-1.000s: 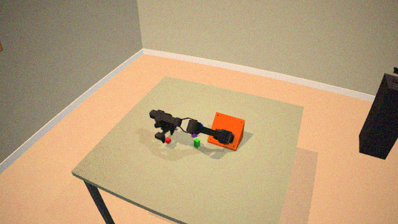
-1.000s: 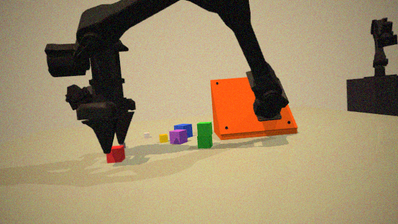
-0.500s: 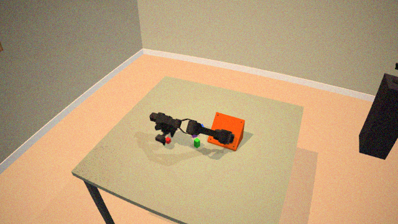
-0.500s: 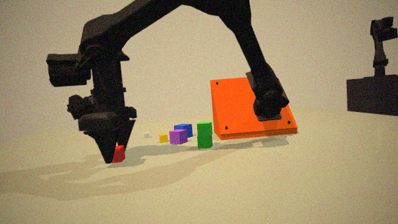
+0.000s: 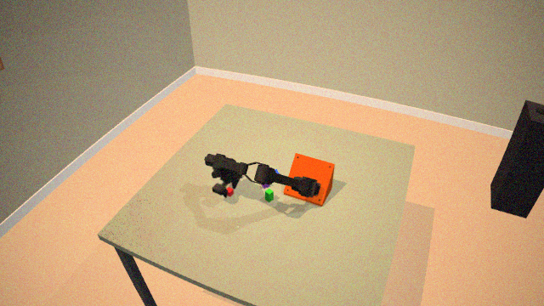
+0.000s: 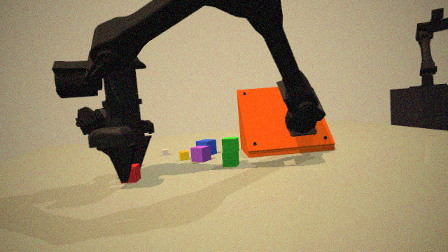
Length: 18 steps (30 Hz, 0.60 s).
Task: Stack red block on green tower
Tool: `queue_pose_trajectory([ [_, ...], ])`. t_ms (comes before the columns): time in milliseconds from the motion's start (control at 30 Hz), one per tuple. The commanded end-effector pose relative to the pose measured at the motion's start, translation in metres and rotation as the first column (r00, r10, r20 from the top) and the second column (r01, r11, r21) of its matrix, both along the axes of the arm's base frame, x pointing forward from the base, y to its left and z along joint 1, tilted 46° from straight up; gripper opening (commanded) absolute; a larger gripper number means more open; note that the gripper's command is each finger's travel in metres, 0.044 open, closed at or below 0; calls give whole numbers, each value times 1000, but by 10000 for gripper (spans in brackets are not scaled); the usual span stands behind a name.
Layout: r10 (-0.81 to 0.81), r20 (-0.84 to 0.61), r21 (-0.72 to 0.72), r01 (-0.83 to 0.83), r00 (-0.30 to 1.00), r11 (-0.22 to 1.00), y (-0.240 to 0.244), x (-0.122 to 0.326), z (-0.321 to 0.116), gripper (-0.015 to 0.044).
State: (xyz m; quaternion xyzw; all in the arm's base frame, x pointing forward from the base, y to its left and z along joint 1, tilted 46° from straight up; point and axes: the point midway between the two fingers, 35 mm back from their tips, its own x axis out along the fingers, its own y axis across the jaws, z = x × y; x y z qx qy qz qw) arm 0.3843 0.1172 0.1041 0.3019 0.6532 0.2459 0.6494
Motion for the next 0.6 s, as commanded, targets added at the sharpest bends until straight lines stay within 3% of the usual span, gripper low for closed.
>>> queue_pose_trajectory([
  [0,-2,-2,4,2,1000,1000,0,0,0,256],
  [167,-2,-2,4,2,1000,1000,0,0,0,125],
  [433,-2,-2,4,2,1000,1000,0,0,0,72],
  [533,-2,-2,4,2,1000,1000,-4,0,4,0],
  [567,-2,-2,3,2,1000,1000,-7,0,7,0],
])
